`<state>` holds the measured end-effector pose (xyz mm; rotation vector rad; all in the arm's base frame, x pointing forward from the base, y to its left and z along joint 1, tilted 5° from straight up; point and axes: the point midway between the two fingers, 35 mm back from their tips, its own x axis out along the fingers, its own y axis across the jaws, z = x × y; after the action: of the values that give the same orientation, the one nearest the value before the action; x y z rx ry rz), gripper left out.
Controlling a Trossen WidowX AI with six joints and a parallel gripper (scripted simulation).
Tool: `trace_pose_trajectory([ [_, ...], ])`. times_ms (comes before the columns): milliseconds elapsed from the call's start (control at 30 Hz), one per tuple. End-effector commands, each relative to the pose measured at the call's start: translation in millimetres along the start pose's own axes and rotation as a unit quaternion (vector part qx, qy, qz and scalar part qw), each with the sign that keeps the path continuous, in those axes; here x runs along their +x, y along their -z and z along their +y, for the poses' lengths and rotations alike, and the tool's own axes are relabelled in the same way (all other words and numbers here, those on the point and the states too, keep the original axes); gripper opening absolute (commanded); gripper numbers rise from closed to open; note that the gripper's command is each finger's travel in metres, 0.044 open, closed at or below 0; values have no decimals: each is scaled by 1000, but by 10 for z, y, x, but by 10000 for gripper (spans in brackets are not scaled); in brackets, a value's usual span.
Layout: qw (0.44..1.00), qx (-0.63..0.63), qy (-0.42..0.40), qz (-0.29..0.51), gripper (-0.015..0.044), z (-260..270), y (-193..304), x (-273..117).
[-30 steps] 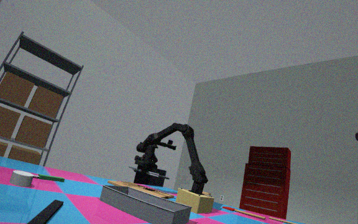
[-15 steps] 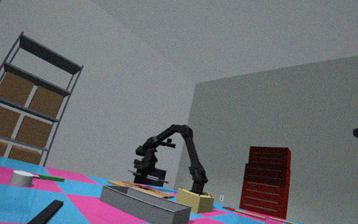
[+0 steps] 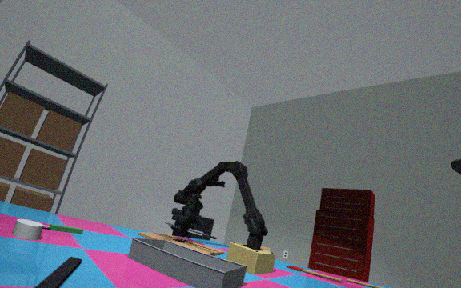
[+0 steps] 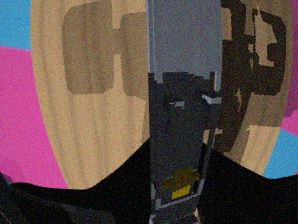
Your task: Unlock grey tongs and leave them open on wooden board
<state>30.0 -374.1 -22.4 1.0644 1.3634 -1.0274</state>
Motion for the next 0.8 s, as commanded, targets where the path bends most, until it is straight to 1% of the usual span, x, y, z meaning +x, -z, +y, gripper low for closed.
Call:
trace_pose_trajectory([
  [0, 1000, 0, 0, 0, -45, 0, -1, -1],
  [600, 1000, 0, 0, 0, 427, 0, -1, -1],
  [633, 1000, 0, 0, 0, 440, 0, -1, -1],
  [767, 1000, 0, 0, 0, 440, 75, -21, -44],
])
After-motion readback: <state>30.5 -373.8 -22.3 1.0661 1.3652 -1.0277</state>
